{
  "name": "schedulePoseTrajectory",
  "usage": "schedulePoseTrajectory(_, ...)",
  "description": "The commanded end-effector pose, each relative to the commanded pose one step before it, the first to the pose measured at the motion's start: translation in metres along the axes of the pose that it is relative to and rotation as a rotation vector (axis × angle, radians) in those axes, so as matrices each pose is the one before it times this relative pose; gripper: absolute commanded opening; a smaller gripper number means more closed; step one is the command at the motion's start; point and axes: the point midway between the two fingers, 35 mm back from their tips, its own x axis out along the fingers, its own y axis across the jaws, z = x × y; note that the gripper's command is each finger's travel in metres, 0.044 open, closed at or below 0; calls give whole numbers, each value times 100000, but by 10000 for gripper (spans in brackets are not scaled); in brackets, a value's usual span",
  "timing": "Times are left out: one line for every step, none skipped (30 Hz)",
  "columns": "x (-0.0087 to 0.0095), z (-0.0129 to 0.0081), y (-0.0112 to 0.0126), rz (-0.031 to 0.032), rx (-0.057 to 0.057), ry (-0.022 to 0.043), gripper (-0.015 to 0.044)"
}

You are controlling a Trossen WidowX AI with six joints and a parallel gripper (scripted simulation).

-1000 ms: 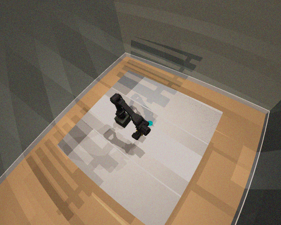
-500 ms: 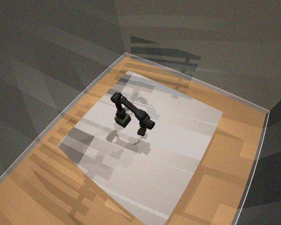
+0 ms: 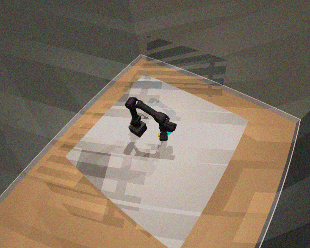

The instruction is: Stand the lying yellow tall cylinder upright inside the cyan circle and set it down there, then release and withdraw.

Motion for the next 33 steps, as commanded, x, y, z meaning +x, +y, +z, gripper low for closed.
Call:
schedulePoseTrajectory(-85, 355, 1172, 736, -7322, -92, 105)
schedulePoseTrajectory(-18, 121, 292, 25, -1942, -3, 105)
schedulePoseTrajectory(-18, 123, 291, 24, -1942, -3, 105)
schedulePoseTrajectory(-18, 126, 290, 24, -1942, -3, 105)
schedulePoseTrajectory(-18, 128, 288, 23, -1942, -3, 105)
schedulePoseTrajectory(-18, 130, 287, 23, -1942, -3, 105)
schedulePoseTrajectory(-18, 133, 286, 23, -1942, -3, 105)
schedulePoseTrajectory(-18, 135, 284, 22, -1942, -3, 105)
schedulePoseTrajectory(-18, 137, 283, 22, -1942, -3, 105)
schedulePoseTrajectory(-18, 139, 282, 21, -1943, -3, 105)
schedulePoseTrajectory(-18, 142, 280, 21, -1943, -2, 105)
schedulePoseTrajectory(-18, 144, 279, 21, -1943, -2, 105)
schedulePoseTrajectory(-18, 146, 277, 20, -1943, -2, 105)
schedulePoseTrajectory(-18, 148, 276, 20, -1943, -2, 105)
schedulePoseTrajectory(-18, 150, 275, 19, -1943, -2, 105)
schedulePoseTrajectory(-18, 152, 273, 19, -1943, -2, 105)
schedulePoseTrajectory(-18, 155, 272, 19, -1943, -2, 105)
schedulePoseTrajectory(-18, 157, 270, 18, -1943, -1, 105)
schedulePoseTrajectory(-17, 159, 268, 18, -1943, -1, 105)
schedulePoseTrajectory(-17, 161, 267, 18, -1943, -1, 105)
schedulePoseTrajectory(-17, 163, 265, 17, -1943, -1, 105)
schedulePoseTrajectory(-17, 165, 264, 17, -1943, -1, 105)
schedulePoseTrajectory(-17, 167, 262, 17, -1943, 0, 105)
schedulePoseTrajectory(-17, 169, 261, 16, -1943, 0, 105)
schedulePoseTrajectory(-17, 171, 259, 16, -1943, 0, 105)
schedulePoseTrajectory(-17, 173, 257, 16, -1942, 0, 105)
schedulePoseTrajectory(-14, 145, 211, 13, -1608, 0, 105)
schedulePoseTrajectory(-8, 88, 126, 7, -965, 0, 105)
schedulePoseTrajectory(-3, 30, 42, 2, -322, 0, 105)
schedulePoseTrajectory(0, 0, 0, 0, 0, 0, 105)
schedulePoseTrajectory(18, 9, -6, 40, 57, -119, 105)
schedulePoseTrajectory(54, 26, -18, 119, 172, -357, 105)
schedulePoseTrajectory(90, 43, -30, 196, 285, -595, 105)
